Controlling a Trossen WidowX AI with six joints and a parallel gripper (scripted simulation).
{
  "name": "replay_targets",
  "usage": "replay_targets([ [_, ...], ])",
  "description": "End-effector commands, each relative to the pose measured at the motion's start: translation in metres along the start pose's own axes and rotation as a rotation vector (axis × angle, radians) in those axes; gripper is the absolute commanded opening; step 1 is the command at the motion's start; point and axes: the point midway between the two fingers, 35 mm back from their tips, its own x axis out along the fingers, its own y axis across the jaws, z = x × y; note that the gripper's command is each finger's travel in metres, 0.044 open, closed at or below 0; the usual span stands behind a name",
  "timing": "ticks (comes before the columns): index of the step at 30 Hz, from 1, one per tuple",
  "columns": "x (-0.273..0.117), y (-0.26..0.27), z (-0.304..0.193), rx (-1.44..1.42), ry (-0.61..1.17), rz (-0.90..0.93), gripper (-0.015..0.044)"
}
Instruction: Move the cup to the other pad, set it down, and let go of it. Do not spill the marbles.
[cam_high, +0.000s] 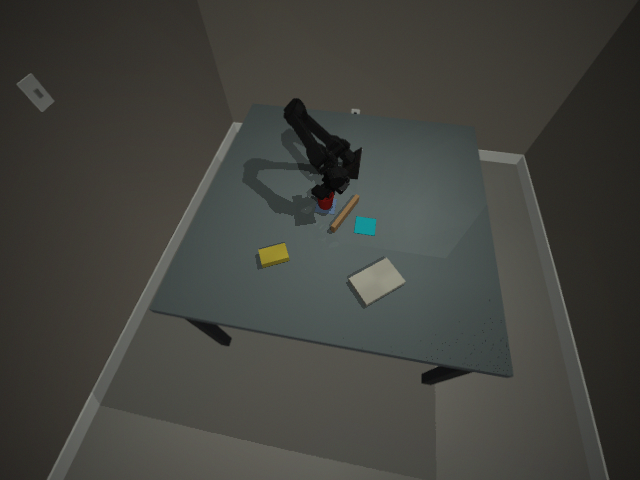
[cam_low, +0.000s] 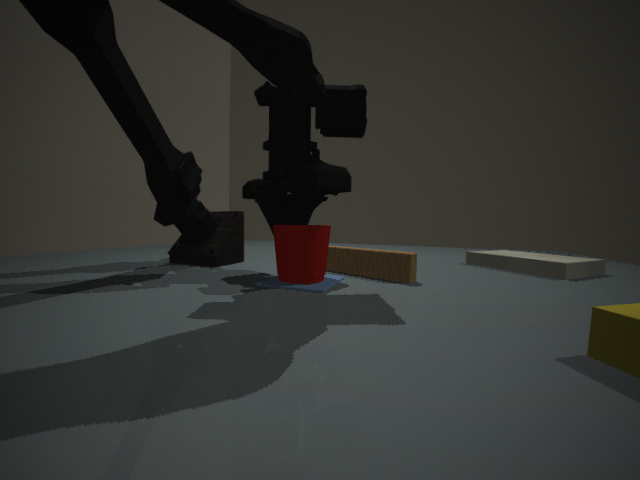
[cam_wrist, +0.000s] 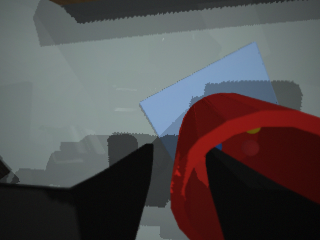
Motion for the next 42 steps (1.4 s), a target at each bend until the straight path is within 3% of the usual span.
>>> replay_targets([
  [1, 0.006, 0.001, -0.001, -0.003, 0.004, -0.002, 0.0148],
  [5, 0.006, 0.001, -0.001, -0.003, 0.004, -0.002, 0.0148],
  [9, 0.004, 0.000, -0.001, 0.000, 0.001, 0.000, 0.0043],
  [15, 0.004, 0.000, -0.001, 0.000, 0.001, 0.000, 0.0003],
  [23, -0.001, 0.000, 0.000, 0.000, 0.001, 0.001, 0.0000],
  [42, -0.056, -0.001, 0.002, -0.004, 0.002, 0.000, 0.0000],
])
